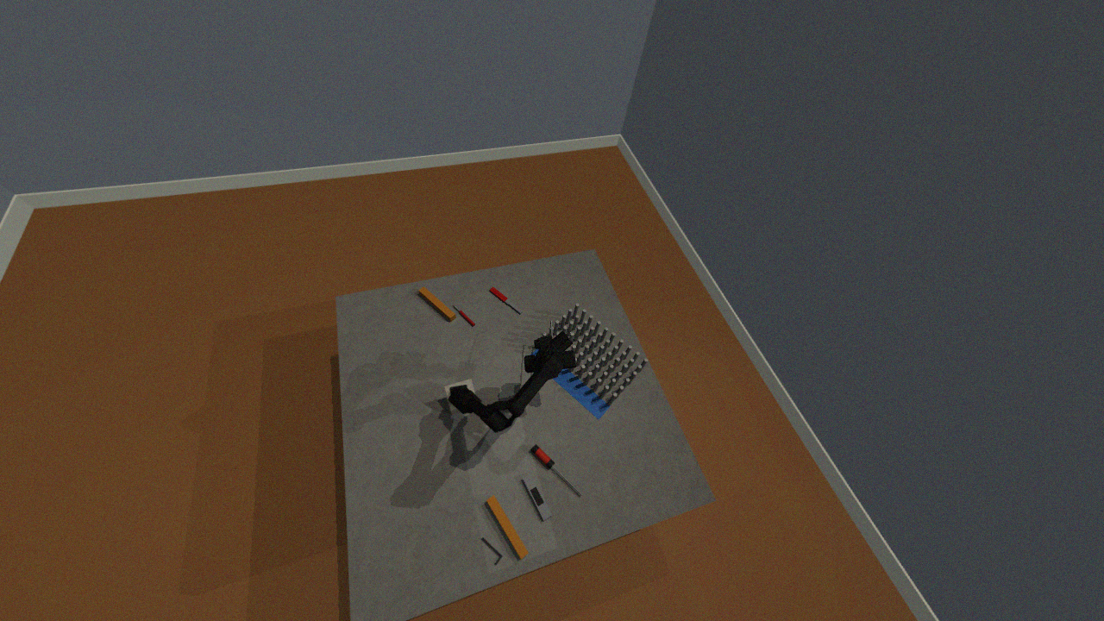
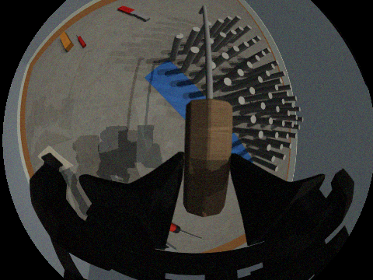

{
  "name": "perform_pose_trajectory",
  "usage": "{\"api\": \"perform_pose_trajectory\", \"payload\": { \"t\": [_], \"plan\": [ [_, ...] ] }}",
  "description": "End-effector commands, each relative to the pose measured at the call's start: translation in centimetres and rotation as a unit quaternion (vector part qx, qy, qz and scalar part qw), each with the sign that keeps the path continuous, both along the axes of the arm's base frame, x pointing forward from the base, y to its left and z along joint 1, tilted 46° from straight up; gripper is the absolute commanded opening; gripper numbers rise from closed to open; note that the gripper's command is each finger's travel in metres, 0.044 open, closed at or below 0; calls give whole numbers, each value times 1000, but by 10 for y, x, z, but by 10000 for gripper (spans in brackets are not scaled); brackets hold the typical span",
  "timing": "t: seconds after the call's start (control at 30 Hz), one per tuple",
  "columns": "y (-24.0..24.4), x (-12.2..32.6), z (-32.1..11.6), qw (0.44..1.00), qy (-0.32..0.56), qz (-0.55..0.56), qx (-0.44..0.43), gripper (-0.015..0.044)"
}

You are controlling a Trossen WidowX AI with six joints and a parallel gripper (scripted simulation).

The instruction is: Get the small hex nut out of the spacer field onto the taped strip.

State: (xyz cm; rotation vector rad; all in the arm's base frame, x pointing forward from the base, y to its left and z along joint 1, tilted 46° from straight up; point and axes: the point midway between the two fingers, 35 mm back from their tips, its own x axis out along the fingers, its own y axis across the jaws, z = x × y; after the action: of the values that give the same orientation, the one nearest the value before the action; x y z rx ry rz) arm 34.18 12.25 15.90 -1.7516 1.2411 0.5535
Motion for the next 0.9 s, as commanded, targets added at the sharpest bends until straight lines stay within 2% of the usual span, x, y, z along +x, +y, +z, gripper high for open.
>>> {"api": "perform_pose_trajectory", "payload": {
  "t": [0.0,0.67,0.87],
  "plan": [
    [-15,-5,16,998,-48,-37,12,0],
    [-98,-42,72,936,-269,-217,65,0],
    [-103,-46,75,928,-285,-229,69,0]
  ]
}}
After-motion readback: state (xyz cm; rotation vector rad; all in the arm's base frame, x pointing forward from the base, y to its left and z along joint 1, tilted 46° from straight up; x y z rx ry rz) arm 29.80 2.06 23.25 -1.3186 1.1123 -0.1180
